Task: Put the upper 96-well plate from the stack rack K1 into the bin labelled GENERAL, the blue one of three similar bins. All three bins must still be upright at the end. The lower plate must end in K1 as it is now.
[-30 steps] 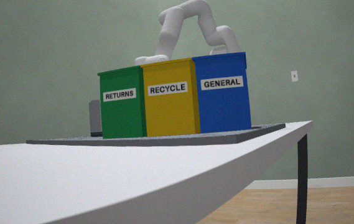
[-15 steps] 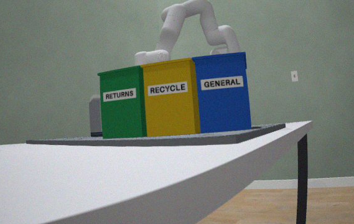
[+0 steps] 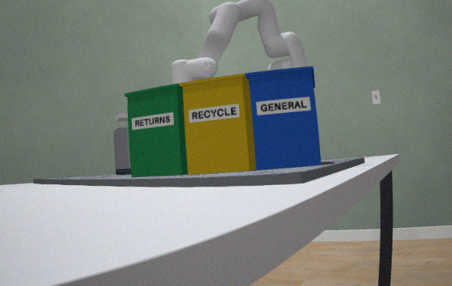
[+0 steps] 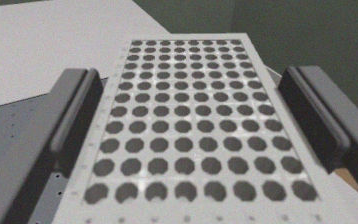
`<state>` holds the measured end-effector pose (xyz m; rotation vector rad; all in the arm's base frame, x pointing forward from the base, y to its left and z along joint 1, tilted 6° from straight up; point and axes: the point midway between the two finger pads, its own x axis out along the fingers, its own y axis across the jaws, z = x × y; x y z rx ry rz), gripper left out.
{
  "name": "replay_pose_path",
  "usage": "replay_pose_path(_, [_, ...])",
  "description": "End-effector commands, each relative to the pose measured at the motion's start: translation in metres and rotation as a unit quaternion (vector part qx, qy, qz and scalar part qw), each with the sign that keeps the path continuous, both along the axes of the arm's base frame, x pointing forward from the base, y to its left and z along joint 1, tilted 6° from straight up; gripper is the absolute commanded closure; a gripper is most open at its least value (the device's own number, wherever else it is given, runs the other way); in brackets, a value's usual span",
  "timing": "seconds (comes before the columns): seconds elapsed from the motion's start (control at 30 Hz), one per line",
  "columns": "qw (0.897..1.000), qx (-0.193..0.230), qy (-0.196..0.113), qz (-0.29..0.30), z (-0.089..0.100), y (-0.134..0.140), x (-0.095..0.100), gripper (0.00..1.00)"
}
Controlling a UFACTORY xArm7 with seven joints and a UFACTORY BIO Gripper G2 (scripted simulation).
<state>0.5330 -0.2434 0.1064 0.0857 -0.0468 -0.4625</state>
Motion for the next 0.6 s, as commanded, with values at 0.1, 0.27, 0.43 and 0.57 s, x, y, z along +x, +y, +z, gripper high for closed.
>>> replay_pose_path(0.1, [1.0, -0.001, -0.001, 0.0, 0.01, -0.001, 0.0, 1.0])
replay_pose_path(0.27, [1.0, -0.001, -0.001, 0.0, 0.019, -0.002, 0.0, 1.0])
replay_pose_path(0.43, [1.0, -0.001, -0.001, 0.0, 0.027, -0.002, -0.001, 1.0])
replay_pose_path(0.57, [1.0, -0.001, -0.001, 0.0, 0.03, -0.003, -0.001, 1.0])
